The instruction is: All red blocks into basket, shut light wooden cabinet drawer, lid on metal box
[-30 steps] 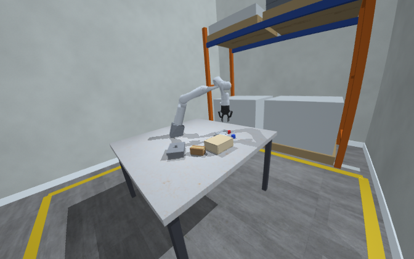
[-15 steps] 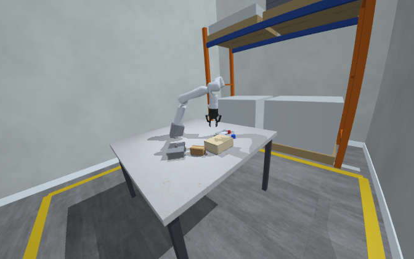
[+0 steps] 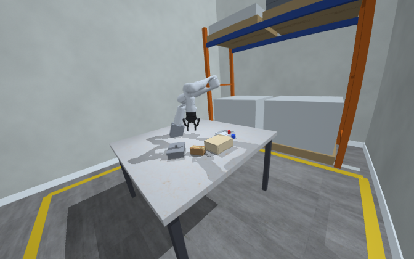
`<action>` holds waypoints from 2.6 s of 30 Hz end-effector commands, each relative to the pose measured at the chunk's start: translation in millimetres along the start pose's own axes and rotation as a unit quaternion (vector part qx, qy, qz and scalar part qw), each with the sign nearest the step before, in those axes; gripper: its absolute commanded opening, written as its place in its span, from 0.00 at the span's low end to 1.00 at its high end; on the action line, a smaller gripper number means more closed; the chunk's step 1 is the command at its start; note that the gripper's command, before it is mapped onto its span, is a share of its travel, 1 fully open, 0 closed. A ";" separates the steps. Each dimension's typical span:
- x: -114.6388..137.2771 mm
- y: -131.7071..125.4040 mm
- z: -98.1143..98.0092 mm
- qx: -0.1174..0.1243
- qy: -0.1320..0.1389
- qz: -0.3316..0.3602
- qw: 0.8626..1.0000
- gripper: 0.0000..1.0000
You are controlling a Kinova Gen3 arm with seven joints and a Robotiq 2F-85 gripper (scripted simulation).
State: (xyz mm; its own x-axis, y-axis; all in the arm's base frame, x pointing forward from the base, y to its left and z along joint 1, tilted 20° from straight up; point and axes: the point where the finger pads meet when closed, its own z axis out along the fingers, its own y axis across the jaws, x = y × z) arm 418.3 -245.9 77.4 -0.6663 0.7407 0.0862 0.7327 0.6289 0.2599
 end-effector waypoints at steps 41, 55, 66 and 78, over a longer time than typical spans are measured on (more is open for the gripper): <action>-14.6 -140.2 6.5 -0.034 0.003 -0.015 0.999 0.48; -14.6 -140.2 6.5 -0.034 0.003 -0.015 0.999 0.48; -14.6 -140.2 7.7 -0.034 0.003 -0.015 0.999 0.48; -14.6 -139.4 19.4 -0.034 0.003 -0.015 0.999 0.48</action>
State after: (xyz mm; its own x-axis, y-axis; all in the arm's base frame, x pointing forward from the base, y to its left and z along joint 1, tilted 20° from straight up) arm 328.1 -339.8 22.7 -0.6885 0.7204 0.0844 0.7021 0.6328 0.3263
